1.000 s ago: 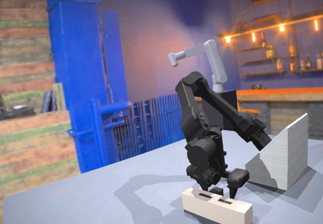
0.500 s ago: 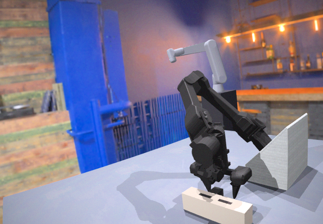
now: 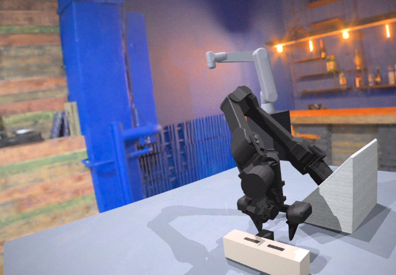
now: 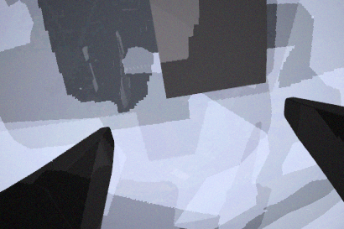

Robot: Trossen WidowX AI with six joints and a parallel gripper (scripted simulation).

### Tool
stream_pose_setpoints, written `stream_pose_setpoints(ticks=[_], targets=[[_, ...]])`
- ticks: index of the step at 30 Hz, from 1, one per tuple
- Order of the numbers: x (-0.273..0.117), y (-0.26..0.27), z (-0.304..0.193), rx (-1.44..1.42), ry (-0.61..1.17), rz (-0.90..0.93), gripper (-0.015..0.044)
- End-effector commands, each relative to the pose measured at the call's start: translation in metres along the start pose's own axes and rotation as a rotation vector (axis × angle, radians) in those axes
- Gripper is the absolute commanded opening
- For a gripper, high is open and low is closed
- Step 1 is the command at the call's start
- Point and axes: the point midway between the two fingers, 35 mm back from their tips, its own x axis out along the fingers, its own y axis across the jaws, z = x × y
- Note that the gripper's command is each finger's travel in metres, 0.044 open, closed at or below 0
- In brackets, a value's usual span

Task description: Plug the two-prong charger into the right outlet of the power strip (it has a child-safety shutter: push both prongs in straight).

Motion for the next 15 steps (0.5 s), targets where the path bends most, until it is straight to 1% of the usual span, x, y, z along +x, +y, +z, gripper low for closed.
stream_pose_setpoints(ticks=[1,10,11,13,15], targets=[[0.001,0.0,-0.007,0.006,-0.001,0.002,0.044],[0.002,0.0,-0.016,0.005,-0.001,0.002,0.044],[0.0,0.0,-0.012,-0.001,-0.009,-0.002,0.044],[-0.009,0.0,-0.008,-0.003,-0.081,-0.002,0.044],[-0.024,0.0,-0.004,-0.004,-0.195,-0.003,0.044]])
